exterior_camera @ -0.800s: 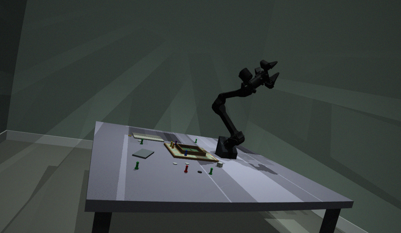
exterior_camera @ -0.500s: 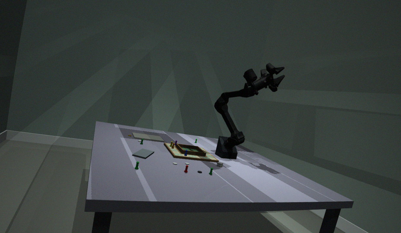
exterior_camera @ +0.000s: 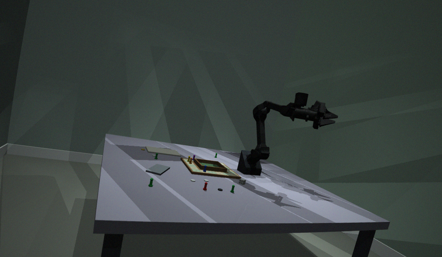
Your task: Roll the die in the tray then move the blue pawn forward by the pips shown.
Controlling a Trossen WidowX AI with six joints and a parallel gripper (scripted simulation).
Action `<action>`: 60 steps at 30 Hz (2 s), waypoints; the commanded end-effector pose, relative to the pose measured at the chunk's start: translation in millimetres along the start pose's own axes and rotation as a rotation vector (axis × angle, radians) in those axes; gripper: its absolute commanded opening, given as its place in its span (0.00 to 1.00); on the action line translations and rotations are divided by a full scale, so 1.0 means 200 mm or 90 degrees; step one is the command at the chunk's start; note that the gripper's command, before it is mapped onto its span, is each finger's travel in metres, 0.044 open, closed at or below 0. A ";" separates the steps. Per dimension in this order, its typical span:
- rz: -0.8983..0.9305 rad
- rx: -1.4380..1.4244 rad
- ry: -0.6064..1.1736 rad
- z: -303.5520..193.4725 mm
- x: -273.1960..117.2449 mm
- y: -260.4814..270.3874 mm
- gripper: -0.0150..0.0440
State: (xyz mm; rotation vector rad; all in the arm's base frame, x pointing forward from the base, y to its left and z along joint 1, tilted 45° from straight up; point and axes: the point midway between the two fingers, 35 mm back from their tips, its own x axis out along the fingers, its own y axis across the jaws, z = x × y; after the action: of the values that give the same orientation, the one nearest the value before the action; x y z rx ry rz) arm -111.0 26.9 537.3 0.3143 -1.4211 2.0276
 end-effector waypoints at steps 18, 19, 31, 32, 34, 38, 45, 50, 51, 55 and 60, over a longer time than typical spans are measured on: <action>-0.271 0.504 0.726 -1.54 -0.69 0.02 0.72; -0.303 0.532 0.754 -1.58 -0.77 0.03 0.72; -0.742 0.979 0.942 -1.66 -1.66 0.30 0.72; -0.786 1.026 0.939 -1.64 -1.72 0.34 0.72; -0.844 1.087 0.928 -1.62 -1.79 0.39 0.72; -0.851 1.095 0.926 -1.61 -1.80 0.40 0.72; -0.851 1.095 0.926 -1.61 -1.80 0.40 0.72; -0.851 1.095 0.926 -1.66 -1.80 0.43 0.72; -0.851 1.095 0.926 -1.67 -1.80 0.43 0.72; -0.851 1.095 0.926 -1.68 -1.81 0.44 0.72; -0.851 1.095 0.926 -1.71 -1.81 0.45 0.72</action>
State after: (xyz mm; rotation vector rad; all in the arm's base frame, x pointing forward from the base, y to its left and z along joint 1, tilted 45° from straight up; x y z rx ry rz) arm 166.8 185.2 151.0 0.1906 1.2922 1.0163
